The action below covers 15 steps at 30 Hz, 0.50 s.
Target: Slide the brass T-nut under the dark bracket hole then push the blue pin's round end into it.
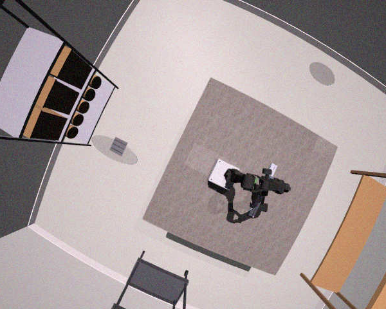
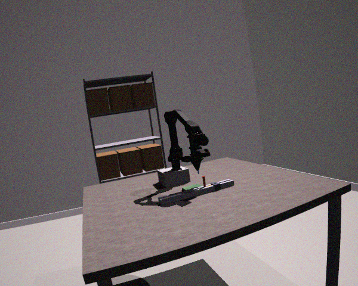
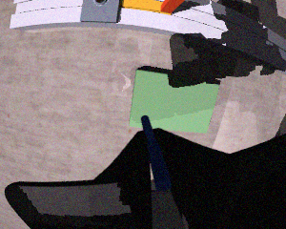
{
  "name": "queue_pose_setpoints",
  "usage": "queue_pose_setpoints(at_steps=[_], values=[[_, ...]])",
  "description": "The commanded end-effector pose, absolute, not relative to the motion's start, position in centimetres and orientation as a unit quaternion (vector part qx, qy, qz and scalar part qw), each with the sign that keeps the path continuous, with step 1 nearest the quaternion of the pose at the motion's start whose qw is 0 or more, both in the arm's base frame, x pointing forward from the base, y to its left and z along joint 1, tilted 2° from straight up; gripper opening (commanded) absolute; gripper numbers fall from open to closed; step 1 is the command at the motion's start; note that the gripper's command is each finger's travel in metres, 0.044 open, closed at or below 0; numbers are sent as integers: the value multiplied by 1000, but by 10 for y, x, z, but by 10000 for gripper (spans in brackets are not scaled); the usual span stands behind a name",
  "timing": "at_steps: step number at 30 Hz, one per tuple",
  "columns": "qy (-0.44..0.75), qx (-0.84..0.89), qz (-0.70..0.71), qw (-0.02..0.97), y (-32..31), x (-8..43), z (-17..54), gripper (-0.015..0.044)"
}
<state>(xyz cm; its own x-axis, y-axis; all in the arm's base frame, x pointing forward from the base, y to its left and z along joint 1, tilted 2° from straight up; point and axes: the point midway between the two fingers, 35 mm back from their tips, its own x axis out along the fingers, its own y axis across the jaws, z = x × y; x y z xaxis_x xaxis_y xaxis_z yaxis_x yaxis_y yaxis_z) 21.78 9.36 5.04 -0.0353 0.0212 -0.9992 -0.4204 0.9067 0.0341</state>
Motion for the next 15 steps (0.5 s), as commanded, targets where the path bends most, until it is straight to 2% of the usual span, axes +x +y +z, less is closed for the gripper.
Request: queue_pose_setpoints(at_steps=[1,15], values=[[700,-146,165,679,101,229,54,-150],[703,-156,173,672,127,268,56,-150]])
